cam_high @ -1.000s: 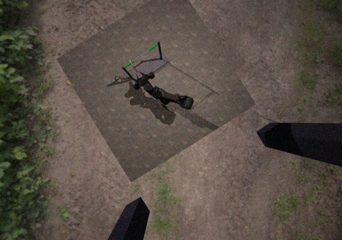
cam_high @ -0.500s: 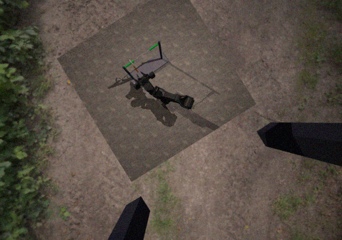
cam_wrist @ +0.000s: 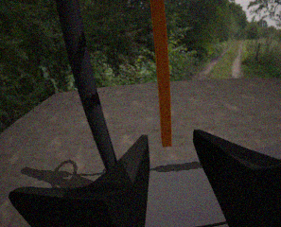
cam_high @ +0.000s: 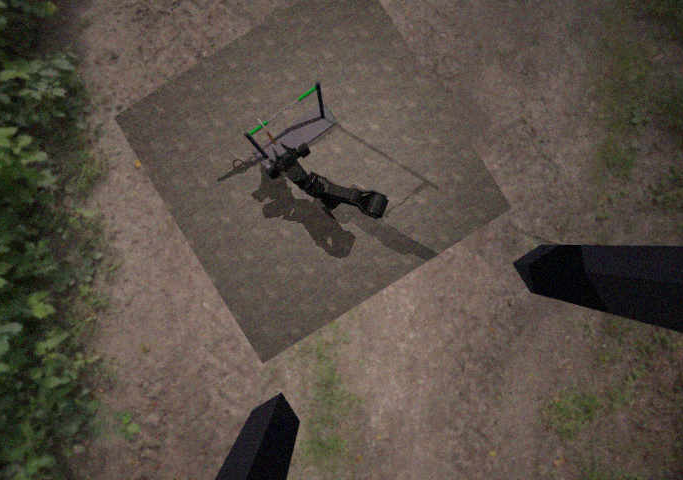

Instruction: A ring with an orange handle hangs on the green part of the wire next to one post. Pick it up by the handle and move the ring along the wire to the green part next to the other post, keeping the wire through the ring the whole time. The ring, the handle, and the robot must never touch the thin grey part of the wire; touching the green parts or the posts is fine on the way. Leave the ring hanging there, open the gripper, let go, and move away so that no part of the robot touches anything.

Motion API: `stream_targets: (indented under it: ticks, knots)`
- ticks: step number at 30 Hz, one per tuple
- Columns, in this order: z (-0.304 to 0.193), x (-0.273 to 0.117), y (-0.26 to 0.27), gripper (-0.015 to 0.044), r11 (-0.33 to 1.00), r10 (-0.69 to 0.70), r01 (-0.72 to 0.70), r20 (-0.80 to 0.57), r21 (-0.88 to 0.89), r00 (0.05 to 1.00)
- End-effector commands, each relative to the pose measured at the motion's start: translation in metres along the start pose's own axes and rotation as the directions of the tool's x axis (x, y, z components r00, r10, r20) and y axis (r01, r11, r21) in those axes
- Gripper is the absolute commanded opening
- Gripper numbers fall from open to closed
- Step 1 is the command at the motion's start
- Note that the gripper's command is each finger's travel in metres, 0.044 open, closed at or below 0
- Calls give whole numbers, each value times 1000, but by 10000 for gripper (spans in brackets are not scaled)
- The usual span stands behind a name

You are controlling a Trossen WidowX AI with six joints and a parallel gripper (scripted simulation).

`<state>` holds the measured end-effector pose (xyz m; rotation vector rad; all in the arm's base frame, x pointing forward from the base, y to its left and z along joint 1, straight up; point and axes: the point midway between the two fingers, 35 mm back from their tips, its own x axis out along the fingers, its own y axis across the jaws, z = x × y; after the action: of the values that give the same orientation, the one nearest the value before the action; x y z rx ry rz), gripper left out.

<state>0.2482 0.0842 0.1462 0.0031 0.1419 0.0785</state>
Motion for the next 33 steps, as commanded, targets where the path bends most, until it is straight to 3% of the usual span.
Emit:
stream_targets:
  ticks: [1, 2, 13, 33]
  knots:
    - [-3, 0, -1, 160, 1000, -3, 3, -7, -1, 1000]
    - [-3, 0, -1, 160, 1000, -3, 3, -7, -1, 1000]
    - [0, -47, -1, 440, 1000, 0, 0, -2, 0, 1000]
    - [0, -50, -2, 440, 1000, 0, 0, -2, 0, 1000]
